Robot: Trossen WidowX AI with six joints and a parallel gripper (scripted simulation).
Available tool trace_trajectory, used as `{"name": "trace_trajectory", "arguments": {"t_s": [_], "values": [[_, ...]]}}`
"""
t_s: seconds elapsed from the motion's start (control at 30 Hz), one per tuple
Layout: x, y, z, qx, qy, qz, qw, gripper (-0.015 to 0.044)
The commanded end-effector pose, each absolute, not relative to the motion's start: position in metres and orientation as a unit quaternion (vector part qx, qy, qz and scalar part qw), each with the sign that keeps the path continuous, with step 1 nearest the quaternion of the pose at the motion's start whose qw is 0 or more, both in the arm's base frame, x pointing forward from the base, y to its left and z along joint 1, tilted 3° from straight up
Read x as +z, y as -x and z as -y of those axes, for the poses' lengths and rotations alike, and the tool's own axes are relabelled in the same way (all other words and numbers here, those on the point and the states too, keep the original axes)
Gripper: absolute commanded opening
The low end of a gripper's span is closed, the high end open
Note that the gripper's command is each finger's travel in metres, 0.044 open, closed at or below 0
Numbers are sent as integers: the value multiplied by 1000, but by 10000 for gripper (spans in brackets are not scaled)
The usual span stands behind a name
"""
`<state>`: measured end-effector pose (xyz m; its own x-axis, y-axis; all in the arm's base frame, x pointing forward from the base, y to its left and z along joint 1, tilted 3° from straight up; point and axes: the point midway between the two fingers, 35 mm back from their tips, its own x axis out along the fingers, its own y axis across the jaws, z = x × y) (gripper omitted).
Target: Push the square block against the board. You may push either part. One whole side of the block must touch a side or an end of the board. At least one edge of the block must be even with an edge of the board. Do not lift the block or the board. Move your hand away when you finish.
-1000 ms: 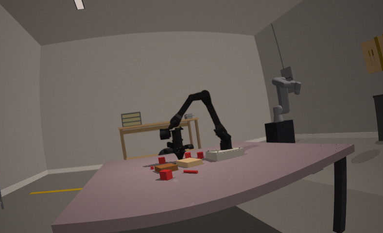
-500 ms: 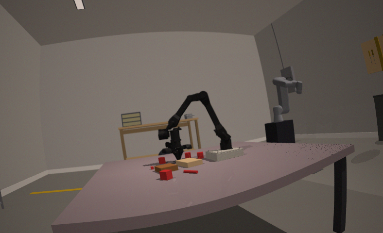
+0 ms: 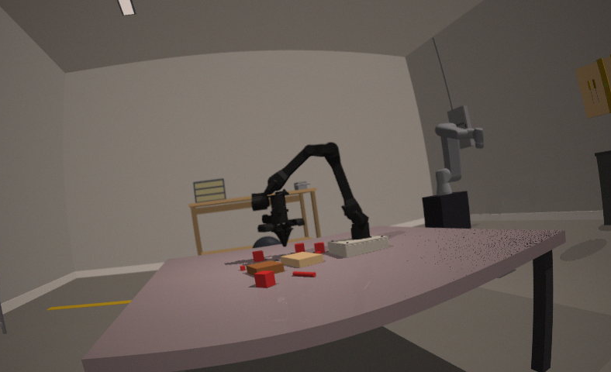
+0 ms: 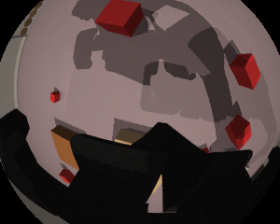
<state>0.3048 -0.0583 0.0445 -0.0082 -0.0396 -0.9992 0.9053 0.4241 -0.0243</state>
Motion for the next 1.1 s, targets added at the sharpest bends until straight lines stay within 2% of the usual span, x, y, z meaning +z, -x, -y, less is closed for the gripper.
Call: {"name": "trace_trajectory", "arguments": {"t_s": [0.0, 0.53, 1.07], "values": [[47, -297, 49, -360, -334, -611, 621, 0], [52, -257, 8, -177, -151, -688, 688, 0], [49, -213, -21, 20, 43, -711, 701, 0]]}}
